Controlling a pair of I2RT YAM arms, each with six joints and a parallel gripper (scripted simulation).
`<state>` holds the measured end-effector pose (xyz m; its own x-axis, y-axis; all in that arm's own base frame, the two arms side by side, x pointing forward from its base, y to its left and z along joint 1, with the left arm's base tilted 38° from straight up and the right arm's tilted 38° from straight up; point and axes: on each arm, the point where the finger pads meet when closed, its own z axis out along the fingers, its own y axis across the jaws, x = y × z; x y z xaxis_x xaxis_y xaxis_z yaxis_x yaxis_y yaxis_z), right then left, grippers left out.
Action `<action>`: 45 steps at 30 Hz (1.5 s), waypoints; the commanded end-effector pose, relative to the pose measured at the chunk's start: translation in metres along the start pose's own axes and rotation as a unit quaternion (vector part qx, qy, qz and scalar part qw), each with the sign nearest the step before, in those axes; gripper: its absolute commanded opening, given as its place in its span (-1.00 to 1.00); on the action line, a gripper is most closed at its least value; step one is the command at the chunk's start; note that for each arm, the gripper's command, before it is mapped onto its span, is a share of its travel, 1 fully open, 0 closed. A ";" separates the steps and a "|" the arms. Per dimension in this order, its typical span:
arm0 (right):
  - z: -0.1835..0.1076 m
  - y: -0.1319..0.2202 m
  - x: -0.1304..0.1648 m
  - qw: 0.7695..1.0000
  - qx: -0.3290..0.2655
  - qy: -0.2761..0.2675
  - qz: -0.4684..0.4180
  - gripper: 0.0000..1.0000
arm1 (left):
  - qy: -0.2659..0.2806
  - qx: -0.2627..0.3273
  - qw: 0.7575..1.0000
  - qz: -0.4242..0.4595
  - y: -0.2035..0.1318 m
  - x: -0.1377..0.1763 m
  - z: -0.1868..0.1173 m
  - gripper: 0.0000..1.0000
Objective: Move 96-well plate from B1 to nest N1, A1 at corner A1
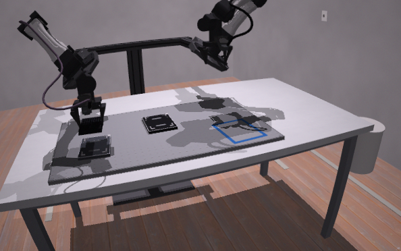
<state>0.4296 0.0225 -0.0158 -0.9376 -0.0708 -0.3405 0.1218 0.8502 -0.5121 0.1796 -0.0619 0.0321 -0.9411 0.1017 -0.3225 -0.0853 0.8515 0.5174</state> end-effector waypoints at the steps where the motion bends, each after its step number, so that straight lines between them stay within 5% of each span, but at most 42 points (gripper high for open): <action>1: 0.017 -0.001 0.003 1.000 -0.001 0.008 -0.001 -1.00 | -0.002 -0.002 1.000 0.002 0.001 0.000 -0.001 1.00; 45: 0.069 0.002 -0.008 1.000 -0.004 -0.003 0.000 -1.00 | -0.002 -0.002 1.000 0.002 0.001 0.000 -0.001 1.00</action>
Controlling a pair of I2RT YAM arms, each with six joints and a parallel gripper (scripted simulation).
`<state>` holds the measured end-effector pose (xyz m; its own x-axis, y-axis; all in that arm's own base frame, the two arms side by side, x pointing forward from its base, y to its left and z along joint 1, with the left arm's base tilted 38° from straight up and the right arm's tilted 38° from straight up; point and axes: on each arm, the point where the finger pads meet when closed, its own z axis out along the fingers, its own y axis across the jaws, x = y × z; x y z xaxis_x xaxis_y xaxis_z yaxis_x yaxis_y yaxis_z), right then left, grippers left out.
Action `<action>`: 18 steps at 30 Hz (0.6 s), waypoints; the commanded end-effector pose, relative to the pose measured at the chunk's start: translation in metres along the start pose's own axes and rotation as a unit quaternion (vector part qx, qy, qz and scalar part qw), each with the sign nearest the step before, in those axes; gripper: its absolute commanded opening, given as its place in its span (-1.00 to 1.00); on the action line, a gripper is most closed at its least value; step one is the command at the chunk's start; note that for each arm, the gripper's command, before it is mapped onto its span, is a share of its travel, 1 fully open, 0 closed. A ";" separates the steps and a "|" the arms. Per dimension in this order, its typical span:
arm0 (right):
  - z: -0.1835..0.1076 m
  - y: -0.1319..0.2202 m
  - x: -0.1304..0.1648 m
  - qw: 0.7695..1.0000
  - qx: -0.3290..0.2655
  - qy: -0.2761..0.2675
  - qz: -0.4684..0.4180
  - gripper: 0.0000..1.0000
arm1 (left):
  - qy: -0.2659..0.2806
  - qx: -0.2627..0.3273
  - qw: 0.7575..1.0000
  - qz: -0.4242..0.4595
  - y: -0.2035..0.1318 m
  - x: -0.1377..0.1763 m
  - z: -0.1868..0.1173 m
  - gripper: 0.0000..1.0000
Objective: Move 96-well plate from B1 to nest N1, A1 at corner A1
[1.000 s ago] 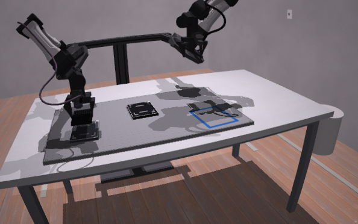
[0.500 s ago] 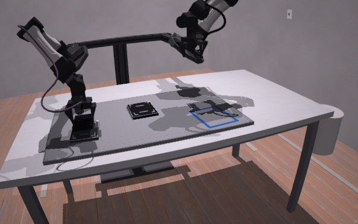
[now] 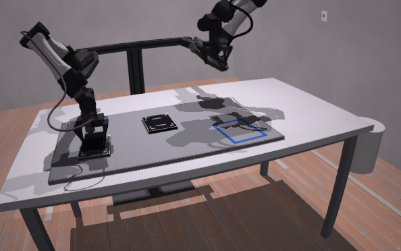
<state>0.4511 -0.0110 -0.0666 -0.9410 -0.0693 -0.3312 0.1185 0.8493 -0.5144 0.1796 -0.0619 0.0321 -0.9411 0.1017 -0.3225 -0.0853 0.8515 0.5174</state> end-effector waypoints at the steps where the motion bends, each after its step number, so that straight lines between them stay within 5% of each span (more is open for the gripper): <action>1: -0.002 -0.003 -0.014 1.000 -0.003 -0.016 0.008 -1.00 | -0.002 -0.002 1.000 0.002 0.001 0.000 -0.001 1.00; 18: 0.000 -0.009 -0.007 1.000 -0.002 -0.010 0.009 -1.00 | -0.002 -0.002 1.000 0.002 0.001 0.000 -0.001 1.00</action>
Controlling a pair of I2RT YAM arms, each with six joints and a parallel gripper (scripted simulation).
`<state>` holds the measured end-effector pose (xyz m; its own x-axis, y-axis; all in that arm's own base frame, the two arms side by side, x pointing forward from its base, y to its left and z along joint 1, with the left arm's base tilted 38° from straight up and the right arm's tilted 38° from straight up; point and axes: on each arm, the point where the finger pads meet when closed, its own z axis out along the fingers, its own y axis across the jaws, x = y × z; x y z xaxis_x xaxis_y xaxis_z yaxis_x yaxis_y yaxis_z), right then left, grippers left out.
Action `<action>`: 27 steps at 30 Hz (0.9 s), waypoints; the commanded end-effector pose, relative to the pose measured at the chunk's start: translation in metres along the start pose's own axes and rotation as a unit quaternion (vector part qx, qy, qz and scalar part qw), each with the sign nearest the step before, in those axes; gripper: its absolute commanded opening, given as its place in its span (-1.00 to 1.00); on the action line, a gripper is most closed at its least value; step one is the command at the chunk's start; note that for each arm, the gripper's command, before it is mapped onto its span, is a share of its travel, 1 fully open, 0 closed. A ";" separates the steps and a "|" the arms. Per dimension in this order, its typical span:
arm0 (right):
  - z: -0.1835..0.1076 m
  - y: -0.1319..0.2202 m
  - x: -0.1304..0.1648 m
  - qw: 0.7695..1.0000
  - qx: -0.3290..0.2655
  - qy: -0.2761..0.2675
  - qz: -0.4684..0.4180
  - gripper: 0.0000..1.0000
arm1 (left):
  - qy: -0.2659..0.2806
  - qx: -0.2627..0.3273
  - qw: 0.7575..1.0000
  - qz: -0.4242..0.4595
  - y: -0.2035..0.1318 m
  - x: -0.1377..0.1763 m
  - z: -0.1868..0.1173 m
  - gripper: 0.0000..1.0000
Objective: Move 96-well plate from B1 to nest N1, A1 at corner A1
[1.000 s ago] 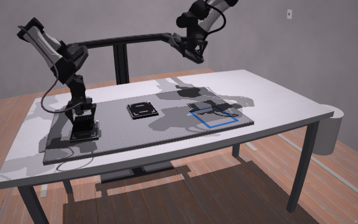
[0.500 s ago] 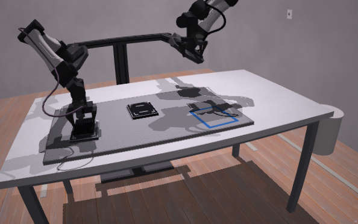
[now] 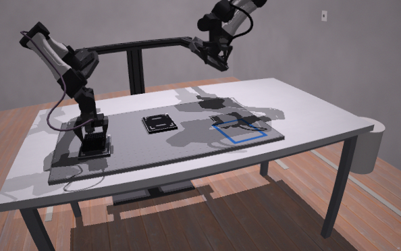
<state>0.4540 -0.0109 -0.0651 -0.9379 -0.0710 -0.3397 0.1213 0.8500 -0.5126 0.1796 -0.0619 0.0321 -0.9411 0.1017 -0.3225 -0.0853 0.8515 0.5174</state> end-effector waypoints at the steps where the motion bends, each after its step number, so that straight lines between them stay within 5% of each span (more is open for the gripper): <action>1: 0.000 -0.008 -0.003 1.000 -0.001 -0.005 0.007 -1.00 | -0.002 -0.002 1.000 0.002 0.001 0.000 -0.001 1.00; 27: 0.014 -0.003 0.007 1.000 0.000 0.007 -0.001 -1.00 | -0.002 -0.002 1.000 0.002 0.001 0.000 -0.001 1.00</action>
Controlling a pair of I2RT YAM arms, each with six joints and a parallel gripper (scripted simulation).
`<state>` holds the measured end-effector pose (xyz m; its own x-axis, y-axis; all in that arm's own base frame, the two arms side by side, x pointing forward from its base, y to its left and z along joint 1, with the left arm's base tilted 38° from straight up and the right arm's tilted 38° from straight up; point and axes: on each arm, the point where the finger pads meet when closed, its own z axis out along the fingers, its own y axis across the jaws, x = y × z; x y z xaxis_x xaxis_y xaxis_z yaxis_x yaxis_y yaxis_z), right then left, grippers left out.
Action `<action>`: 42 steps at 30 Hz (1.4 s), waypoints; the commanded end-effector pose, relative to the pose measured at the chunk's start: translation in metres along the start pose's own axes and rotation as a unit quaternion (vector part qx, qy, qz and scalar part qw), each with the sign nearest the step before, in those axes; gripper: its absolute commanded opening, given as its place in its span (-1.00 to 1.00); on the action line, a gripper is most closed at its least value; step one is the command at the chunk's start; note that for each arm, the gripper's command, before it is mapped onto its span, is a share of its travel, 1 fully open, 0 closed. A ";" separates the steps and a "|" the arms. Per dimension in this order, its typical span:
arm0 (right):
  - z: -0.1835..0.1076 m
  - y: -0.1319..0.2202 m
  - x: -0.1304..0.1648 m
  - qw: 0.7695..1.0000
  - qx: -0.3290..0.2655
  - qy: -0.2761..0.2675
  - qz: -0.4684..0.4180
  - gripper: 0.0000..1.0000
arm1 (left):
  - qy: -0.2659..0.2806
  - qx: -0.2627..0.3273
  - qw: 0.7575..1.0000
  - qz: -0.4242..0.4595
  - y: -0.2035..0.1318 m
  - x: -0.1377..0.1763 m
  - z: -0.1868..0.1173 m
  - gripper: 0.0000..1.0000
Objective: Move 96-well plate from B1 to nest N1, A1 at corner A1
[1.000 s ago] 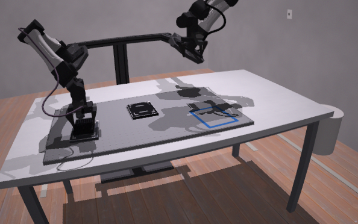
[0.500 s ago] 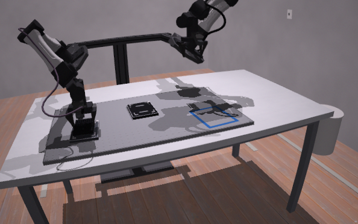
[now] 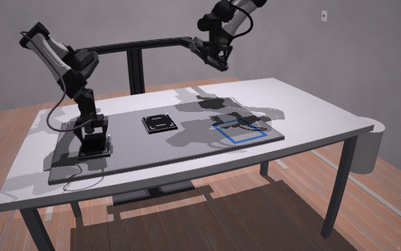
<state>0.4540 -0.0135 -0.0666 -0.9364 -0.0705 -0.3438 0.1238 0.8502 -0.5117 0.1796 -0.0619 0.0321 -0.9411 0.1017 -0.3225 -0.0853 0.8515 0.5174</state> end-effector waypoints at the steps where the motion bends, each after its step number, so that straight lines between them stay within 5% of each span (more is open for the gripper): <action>1: 0.012 -0.001 0.007 1.000 0.000 0.010 -0.003 -1.00 | -0.002 -0.002 1.000 0.002 0.001 0.000 -0.001 1.00; 42: 0.016 -0.001 0.001 1.000 -0.001 0.003 0.002 -1.00 | -0.002 -0.002 1.000 0.002 0.001 0.000 -0.001 1.00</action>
<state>0.4544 -0.0163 -0.0731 -0.9375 -0.0721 -0.3404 0.1209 0.8498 -0.5130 0.1796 -0.0619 0.0321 -0.9411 0.1017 -0.3225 -0.0853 0.8515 0.5174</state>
